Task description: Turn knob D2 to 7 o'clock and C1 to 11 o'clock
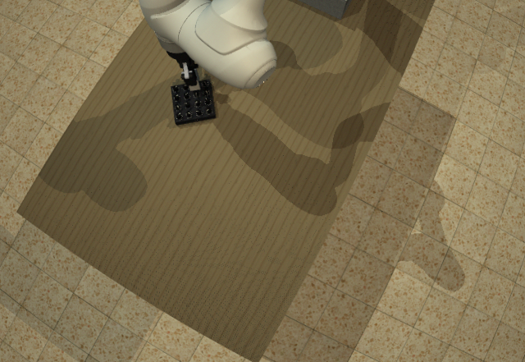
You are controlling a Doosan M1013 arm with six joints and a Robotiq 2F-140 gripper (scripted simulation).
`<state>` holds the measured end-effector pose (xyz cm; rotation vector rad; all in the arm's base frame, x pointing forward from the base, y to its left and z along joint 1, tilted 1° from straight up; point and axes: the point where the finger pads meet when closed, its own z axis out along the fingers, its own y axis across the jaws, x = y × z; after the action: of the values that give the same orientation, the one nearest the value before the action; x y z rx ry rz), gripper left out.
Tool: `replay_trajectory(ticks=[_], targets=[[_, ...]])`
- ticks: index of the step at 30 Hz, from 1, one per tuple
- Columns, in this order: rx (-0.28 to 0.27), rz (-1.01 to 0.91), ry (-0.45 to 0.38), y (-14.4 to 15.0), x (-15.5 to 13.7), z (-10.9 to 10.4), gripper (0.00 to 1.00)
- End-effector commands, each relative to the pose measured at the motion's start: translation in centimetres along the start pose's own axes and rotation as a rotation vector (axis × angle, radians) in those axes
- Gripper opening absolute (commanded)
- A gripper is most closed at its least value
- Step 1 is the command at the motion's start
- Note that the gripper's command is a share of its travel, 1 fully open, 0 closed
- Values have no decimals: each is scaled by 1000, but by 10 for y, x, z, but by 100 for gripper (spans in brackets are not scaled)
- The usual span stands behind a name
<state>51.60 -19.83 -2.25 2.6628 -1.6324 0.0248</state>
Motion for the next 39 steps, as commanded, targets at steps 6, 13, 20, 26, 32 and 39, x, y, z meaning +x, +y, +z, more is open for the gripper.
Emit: replay_trajectory(ticks=[6,13,20,26,32,39], targets=[[-1,1,-3,2,0,3,12],[-1,1,-3,2,0,3,12],[-1,1,-3,2,0,3,5],[-1,1,-3,2,0,3,5],[-1,1,-3,2,0,3,5],[-1,1,-3,2,0,3,5]])
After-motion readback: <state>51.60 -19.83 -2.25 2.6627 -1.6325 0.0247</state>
